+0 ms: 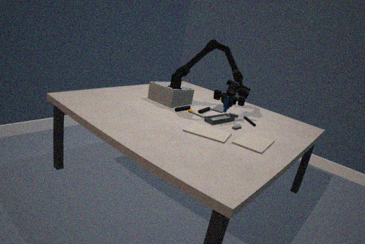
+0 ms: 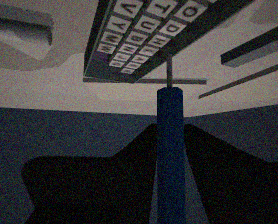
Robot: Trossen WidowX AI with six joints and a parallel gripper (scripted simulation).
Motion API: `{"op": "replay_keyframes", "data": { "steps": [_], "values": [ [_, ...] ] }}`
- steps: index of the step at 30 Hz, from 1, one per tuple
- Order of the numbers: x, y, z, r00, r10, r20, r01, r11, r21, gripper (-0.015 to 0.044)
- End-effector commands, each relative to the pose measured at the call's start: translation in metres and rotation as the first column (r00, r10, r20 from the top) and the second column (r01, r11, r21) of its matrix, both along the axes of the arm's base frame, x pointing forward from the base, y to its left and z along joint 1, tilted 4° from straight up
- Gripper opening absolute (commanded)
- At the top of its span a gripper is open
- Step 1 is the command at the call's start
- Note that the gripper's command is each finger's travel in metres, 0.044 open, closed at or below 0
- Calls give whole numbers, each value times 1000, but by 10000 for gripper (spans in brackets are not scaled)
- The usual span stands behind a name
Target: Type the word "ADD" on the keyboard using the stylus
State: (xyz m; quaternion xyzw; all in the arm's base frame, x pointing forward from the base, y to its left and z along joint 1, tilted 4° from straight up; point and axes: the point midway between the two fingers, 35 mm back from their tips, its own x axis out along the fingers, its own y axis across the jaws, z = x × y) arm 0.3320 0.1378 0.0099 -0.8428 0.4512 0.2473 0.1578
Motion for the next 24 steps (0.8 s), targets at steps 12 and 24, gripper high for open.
{"op": "replay_keyframes", "data": {
  "steps": [12,24],
  "values": [
    [0,-1,12,1000,-2,9,2,1000,7,38],
    [1,0,-3,1000,1,4,-1,1000,-2,0]
  ]
}}
